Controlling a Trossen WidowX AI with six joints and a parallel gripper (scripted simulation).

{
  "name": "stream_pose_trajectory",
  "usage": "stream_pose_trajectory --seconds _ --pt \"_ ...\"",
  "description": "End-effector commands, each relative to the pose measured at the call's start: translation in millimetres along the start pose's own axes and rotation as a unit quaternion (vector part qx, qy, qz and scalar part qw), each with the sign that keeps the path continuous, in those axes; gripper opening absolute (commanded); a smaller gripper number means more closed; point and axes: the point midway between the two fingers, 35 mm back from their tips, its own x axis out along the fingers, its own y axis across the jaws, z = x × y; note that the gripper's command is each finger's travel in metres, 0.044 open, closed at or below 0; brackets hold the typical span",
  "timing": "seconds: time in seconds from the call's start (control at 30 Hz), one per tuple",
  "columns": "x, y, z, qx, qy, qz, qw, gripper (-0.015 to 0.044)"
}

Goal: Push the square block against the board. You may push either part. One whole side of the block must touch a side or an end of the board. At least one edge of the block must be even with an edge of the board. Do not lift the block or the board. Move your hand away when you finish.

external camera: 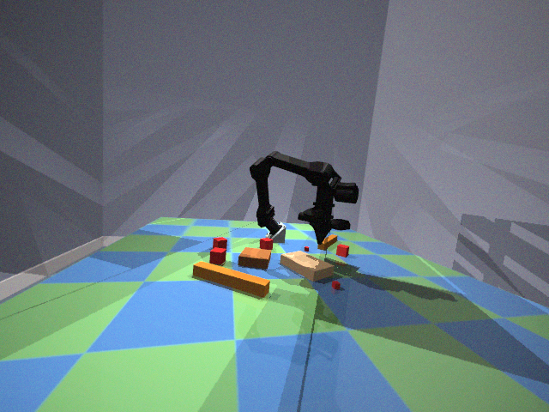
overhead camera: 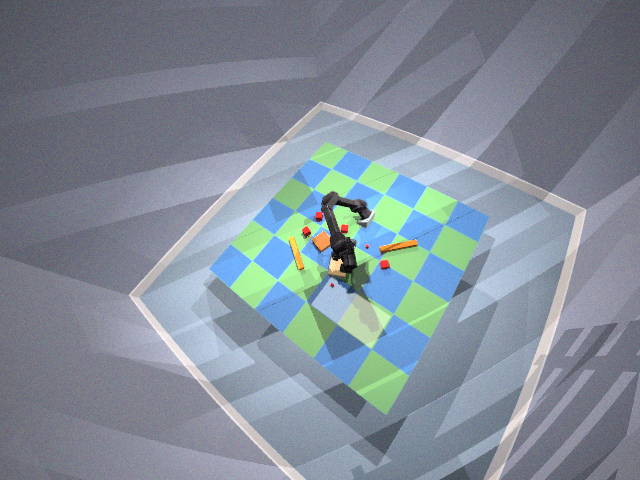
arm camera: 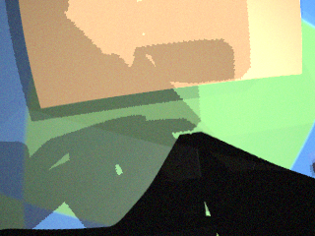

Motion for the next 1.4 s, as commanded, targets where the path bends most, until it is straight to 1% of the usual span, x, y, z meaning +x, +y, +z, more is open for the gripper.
stream_pose_trajectory --seconds 0.0,0.87,0.93,1.07,1.37 --pt "0.3 0.0 -5.1 -0.002 -0.001 -0.001 1.0 0.0" --pt "0.6 -0.2 -45.9 -0.001 -0.001 -0.001 1.0 0.0" --pt "-8.0 0.1 -41.1 -0.004 -0.002 0.0 1.0 0.0" --pt "-47.3 -0.3 -41.2 -0.002 0.0 -0.001 1.0 0.0" --pt "-49.4 -0.5 -41.1 -0.002 0.0 -0.001 1.0 0.0"
